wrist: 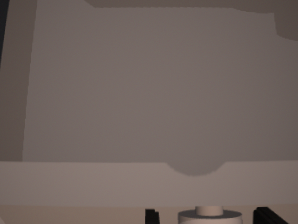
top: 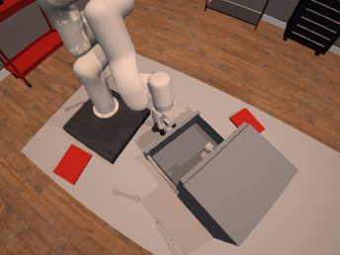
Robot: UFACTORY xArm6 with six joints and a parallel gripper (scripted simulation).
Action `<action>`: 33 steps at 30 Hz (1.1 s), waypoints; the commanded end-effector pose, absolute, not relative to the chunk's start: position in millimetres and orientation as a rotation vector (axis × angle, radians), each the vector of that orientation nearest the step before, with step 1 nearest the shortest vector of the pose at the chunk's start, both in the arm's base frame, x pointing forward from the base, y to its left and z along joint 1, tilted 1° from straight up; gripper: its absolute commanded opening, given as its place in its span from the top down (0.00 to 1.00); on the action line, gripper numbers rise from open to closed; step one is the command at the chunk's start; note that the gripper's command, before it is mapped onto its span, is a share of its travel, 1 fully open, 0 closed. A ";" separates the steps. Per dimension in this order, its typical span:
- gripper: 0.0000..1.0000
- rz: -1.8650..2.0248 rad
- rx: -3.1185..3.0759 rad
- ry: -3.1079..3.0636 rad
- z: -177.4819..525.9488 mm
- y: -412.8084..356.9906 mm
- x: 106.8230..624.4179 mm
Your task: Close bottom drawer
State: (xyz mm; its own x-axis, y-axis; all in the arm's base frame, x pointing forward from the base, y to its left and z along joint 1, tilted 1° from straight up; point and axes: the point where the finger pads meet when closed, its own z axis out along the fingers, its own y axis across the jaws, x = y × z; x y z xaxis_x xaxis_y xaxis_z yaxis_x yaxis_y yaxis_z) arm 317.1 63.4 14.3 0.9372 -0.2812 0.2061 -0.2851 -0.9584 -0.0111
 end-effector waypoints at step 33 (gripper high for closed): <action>1.00 0.333 3.071 -0.450 11.5 63.7 318.4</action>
